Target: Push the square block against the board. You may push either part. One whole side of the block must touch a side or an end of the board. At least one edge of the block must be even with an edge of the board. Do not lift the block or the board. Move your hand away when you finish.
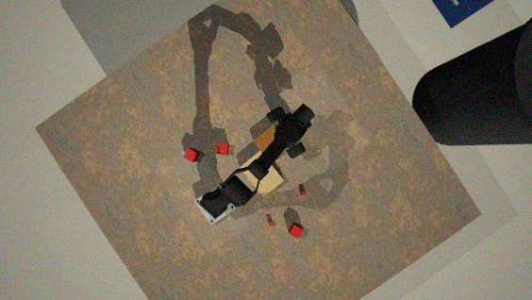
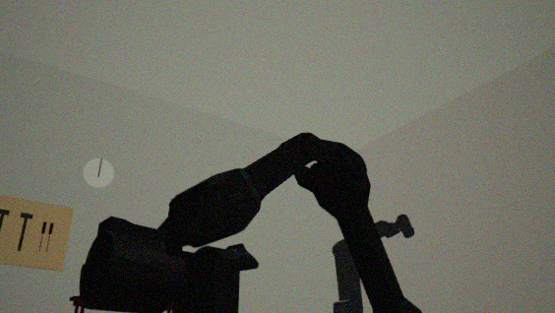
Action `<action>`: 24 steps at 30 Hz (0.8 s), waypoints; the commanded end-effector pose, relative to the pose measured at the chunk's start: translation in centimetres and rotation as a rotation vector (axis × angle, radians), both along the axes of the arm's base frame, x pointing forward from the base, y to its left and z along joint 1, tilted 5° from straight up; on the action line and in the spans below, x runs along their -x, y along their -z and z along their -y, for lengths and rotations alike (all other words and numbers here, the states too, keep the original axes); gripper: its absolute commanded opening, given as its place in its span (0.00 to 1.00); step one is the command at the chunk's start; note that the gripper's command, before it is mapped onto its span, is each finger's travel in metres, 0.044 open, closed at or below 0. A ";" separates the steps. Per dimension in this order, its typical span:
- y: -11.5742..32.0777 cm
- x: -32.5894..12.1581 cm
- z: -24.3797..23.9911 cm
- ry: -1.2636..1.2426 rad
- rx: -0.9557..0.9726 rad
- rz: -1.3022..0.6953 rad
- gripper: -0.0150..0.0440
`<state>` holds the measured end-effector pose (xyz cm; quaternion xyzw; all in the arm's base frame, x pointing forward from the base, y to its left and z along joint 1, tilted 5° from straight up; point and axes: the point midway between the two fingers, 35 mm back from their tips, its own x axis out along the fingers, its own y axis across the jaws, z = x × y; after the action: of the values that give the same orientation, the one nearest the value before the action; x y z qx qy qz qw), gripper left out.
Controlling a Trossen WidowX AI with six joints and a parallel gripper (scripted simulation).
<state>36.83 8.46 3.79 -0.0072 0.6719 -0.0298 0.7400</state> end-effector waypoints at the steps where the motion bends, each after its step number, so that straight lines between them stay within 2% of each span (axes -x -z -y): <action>1: 0.3 0.7 0.1 0.006 0.001 -0.014 0.25; 24: 0.6 2.3 0.1 0.006 0.001 -0.015 0.25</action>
<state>35.30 8.43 3.58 -0.0067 0.6711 -0.0293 0.7407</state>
